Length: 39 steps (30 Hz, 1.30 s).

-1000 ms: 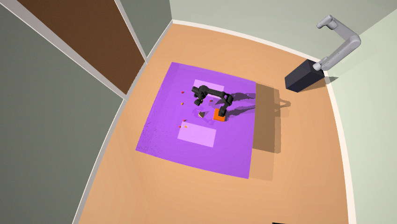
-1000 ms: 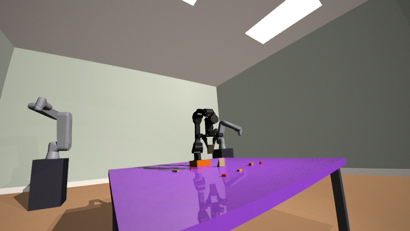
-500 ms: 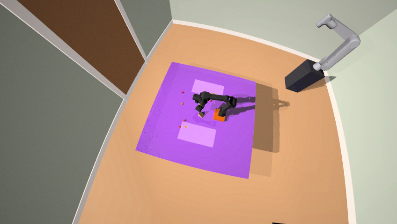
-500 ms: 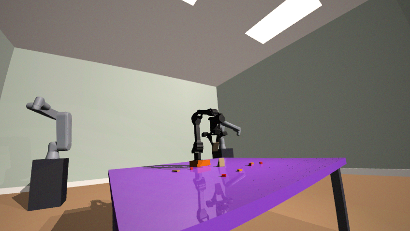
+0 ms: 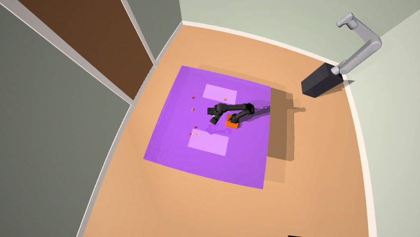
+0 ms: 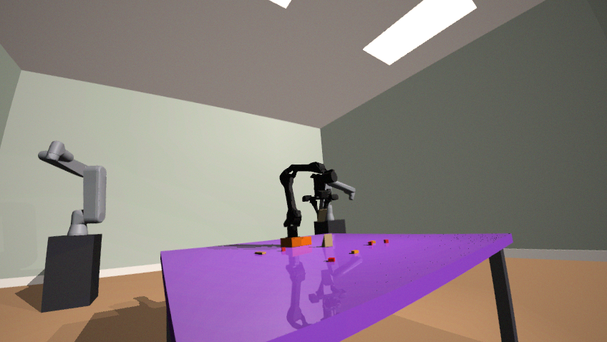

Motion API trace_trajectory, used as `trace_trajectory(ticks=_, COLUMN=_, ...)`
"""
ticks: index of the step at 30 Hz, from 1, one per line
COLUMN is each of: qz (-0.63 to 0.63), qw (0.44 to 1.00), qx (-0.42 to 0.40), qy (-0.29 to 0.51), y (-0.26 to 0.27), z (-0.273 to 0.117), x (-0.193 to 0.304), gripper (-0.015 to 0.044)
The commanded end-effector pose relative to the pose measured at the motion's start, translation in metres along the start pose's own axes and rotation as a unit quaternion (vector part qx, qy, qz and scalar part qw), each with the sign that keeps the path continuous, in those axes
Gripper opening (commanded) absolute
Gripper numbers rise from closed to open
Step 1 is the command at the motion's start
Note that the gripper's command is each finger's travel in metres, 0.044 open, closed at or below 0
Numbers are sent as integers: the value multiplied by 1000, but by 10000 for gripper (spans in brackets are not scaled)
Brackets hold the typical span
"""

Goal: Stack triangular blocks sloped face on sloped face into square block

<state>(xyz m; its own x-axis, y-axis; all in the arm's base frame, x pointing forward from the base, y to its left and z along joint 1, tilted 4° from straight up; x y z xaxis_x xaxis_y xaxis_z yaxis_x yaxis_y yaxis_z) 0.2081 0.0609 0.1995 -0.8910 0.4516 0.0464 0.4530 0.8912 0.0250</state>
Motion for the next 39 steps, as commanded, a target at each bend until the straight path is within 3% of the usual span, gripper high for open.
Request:
trace_trajectory(ticks=1, qz=1, qw=1000, qx=0, qy=4, y=3, z=-1, x=18, gripper=0)
trace_trajectory(ticks=9, qz=1, qw=1000, qx=0, qy=5, y=6, z=1, x=31, gripper=0)
trace_trajectory(ticks=25, qz=1, qw=1000, qx=0, qy=4, y=9, z=69, x=4, gripper=0)
trace_trajectory(ticks=39, qz=1, qw=1000, qx=0, qy=4, y=9, z=100, x=-6, gripper=0)
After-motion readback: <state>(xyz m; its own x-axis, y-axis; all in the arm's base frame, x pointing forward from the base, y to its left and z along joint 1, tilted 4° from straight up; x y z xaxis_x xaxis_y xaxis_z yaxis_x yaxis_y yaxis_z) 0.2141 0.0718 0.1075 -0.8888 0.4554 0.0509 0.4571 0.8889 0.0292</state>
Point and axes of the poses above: the point midway between the two fingers, 35 mm back from their tips, its own z axis out along the fingers, its own y axis across the jaws, x = y × z, the point moved 5 cm from there along -z, back along the fingers, and after that the axes turned 6 degrees about z, right-handed, at the moved point
